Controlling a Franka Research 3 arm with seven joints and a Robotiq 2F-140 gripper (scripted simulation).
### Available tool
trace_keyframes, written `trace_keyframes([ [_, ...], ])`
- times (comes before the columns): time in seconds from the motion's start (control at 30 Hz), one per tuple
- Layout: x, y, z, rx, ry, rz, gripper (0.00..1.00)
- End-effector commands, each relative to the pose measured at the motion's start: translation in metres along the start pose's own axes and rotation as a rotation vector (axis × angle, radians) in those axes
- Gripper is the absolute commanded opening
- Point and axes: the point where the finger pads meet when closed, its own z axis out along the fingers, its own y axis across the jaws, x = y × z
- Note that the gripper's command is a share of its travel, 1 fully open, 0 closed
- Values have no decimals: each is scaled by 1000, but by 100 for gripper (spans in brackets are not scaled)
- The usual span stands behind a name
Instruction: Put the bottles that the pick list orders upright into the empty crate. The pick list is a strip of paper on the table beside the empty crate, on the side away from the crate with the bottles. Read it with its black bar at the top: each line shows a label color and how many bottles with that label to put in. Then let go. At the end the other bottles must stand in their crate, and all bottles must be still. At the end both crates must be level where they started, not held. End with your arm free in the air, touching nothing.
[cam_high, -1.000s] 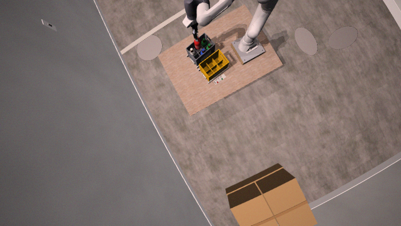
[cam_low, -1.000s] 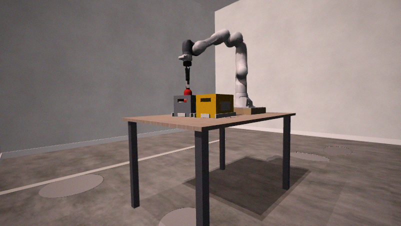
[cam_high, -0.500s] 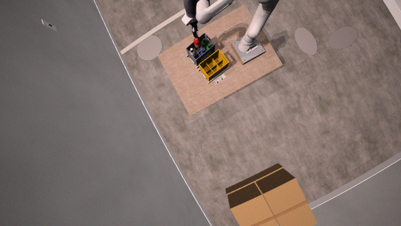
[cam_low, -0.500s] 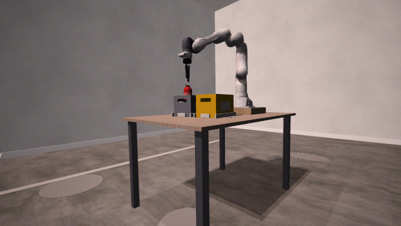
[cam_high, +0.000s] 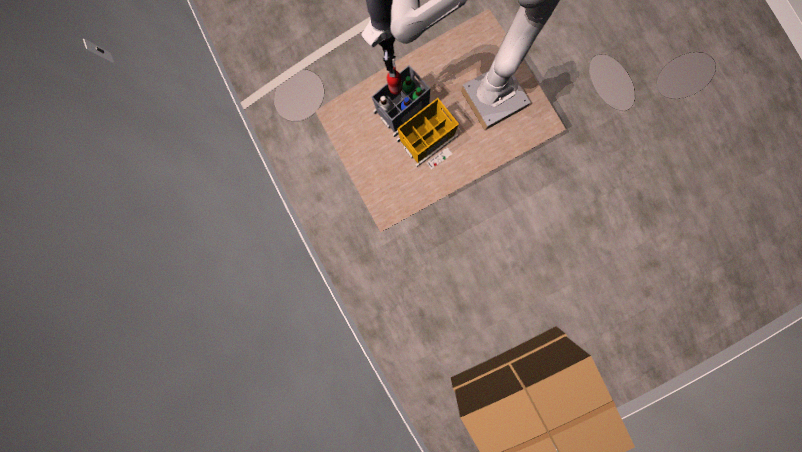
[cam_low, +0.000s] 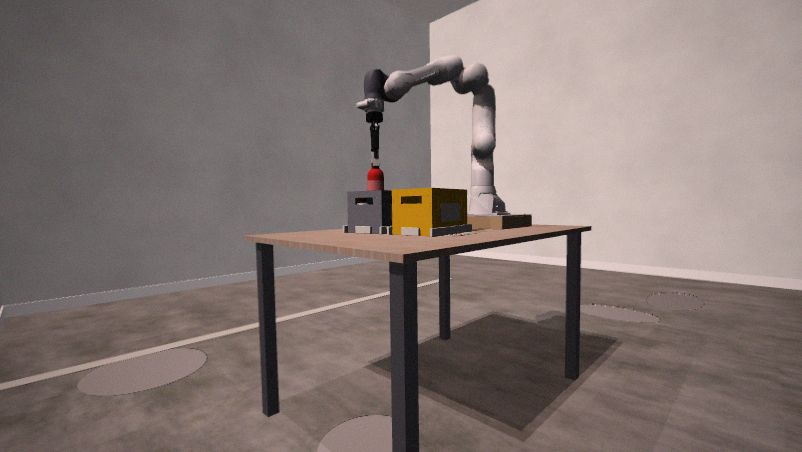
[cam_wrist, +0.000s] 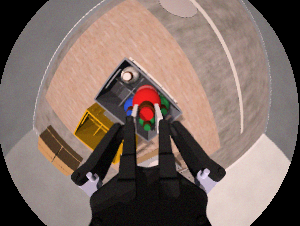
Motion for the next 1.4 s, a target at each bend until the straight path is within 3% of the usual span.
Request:
trace_keyframes([
  [0.0,0,1,-11,0,3,-2,0],
  [0.43,0,1,-29,0,3,-2,0],
  [1.37,0,1,-29,0,3,-2,0],
])
